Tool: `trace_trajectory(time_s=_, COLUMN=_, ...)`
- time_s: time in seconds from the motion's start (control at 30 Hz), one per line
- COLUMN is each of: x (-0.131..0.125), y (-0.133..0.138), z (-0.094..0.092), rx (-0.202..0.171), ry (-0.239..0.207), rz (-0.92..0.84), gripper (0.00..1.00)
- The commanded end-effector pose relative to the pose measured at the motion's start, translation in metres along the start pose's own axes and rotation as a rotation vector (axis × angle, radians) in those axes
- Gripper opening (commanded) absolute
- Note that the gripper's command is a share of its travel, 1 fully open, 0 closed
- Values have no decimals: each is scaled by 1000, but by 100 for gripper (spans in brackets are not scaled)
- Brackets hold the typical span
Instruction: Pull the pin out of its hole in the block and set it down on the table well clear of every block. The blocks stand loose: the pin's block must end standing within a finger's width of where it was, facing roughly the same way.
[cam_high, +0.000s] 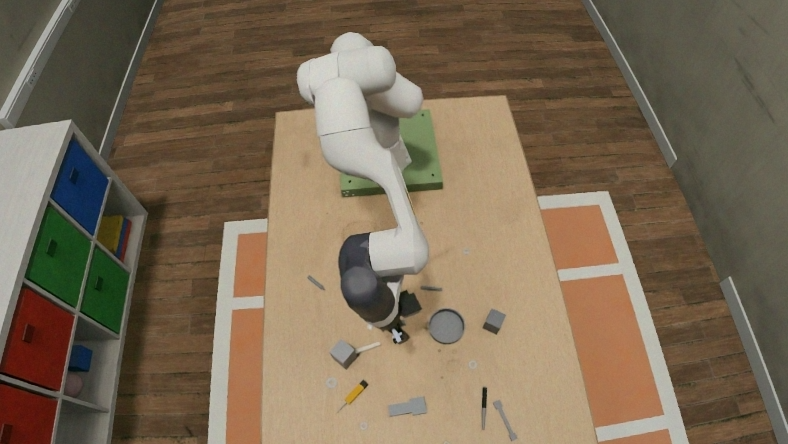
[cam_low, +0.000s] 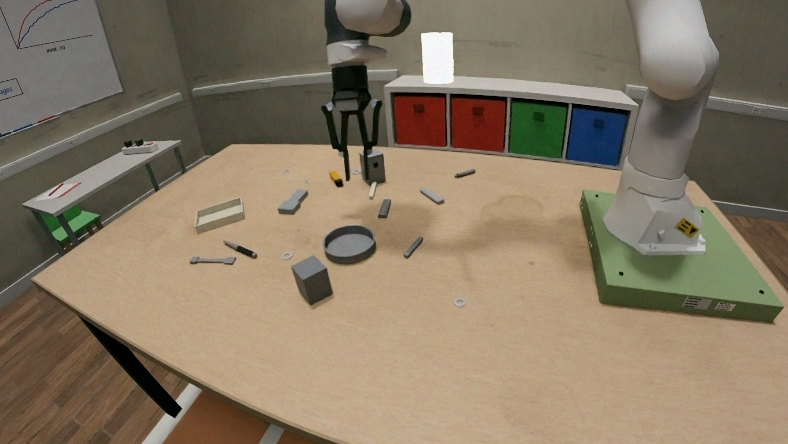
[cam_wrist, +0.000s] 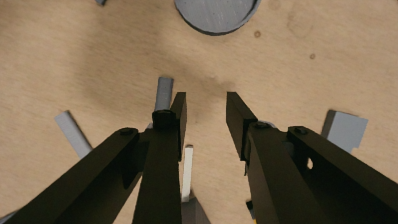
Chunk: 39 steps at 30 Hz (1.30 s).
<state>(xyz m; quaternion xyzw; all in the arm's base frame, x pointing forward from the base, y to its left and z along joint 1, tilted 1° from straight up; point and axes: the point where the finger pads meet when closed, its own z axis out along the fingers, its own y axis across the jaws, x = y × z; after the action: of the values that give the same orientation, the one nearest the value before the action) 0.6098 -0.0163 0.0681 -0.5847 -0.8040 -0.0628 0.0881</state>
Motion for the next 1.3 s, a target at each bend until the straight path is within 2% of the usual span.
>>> trace_trajectory(time_s=0.0, x=2, y=-1, z=1, rx=3, ry=8, rz=-10, gripper=31)
trace_trajectory(time_s=1.27, x=13, y=-1, z=4, rx=3, ry=48, rz=-29, gripper=31)
